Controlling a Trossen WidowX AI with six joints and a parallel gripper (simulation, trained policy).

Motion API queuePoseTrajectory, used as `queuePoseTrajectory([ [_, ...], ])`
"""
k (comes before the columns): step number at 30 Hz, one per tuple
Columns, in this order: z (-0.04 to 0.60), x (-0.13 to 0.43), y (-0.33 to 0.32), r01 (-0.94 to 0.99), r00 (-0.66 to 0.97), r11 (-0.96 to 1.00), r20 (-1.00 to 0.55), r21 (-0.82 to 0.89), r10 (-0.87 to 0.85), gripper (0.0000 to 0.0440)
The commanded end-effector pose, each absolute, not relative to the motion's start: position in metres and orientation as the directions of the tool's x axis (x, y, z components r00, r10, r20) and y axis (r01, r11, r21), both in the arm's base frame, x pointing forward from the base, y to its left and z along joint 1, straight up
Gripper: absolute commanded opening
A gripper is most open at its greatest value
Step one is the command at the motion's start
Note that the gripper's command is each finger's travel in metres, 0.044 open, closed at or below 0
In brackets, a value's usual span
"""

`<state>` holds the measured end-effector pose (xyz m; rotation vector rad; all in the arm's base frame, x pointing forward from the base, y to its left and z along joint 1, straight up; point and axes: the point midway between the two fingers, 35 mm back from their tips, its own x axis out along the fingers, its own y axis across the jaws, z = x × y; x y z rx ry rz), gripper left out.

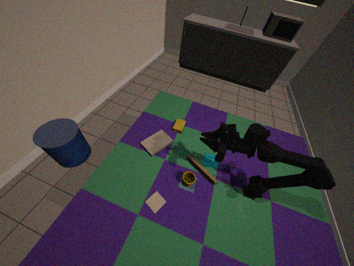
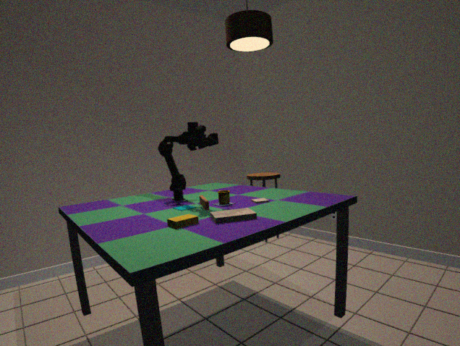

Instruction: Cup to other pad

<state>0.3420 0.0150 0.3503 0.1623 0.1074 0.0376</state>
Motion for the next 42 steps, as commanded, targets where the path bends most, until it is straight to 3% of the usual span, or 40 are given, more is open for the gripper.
queuePoseTrajectory([
  [1,0.351,0.348,0.017,-0.023,0.990,0.980,-0.134,0.198,0.050,0.0142],
  [21,0.350,0.368,0.037,0.061,0.937,0.906,-0.337,0.419,0.093,0.0165],
  [42,0.336,0.381,0.061,0.268,0.817,0.768,-0.560,0.581,0.137,0.0178],
])
